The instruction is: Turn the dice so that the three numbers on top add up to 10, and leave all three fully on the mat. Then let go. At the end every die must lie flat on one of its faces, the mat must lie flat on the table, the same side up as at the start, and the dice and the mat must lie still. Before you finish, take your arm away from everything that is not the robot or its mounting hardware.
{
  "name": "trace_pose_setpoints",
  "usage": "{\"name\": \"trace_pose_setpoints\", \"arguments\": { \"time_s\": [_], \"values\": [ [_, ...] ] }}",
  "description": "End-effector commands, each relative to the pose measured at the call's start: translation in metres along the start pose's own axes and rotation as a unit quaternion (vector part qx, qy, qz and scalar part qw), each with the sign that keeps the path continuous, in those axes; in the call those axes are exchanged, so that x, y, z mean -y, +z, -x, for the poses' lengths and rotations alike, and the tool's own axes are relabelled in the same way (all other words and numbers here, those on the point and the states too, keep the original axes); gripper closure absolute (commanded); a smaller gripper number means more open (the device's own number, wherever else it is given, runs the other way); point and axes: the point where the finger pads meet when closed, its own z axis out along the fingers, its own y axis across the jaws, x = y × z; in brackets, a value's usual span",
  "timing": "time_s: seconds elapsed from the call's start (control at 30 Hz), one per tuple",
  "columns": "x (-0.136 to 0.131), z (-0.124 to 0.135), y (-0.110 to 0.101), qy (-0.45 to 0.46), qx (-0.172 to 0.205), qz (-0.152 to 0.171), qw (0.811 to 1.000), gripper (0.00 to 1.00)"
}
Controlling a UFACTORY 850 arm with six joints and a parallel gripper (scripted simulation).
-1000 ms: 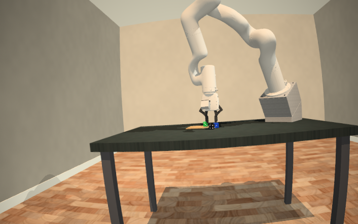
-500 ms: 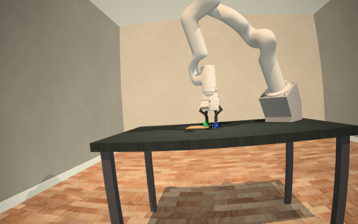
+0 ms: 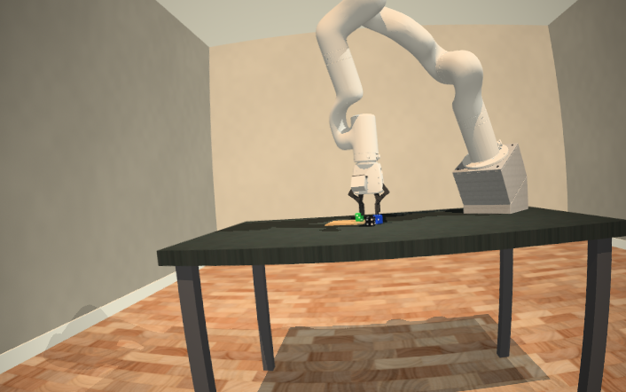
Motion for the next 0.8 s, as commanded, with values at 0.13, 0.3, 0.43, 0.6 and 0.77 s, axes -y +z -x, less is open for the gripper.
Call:
{"name": "trace_pose_setpoints", "arguments": {
  "time_s": [0.13, 0.3, 0.43, 0.6, 0.77],
  "values": [
    [0.0, 0.0, 0.0, 0.0, 0.0, 0.0, 1.0, 0.53],
    [-0.001, 0.0, 0.003, 0.0, 0.0, 0.0, 1.0, 0.53],
    [-0.001, 0.0, 0.008, 0.0, 0.0, 0.0, 1.0, 0.53],
    [-0.001, 0.0, 0.019, 0.0, 0.0, 0.0, 1.0, 0.53],
    [-0.001, 0.0, 0.025, 0.0, 0.0, 0.0, 1.0, 0.53]
  ]
}}
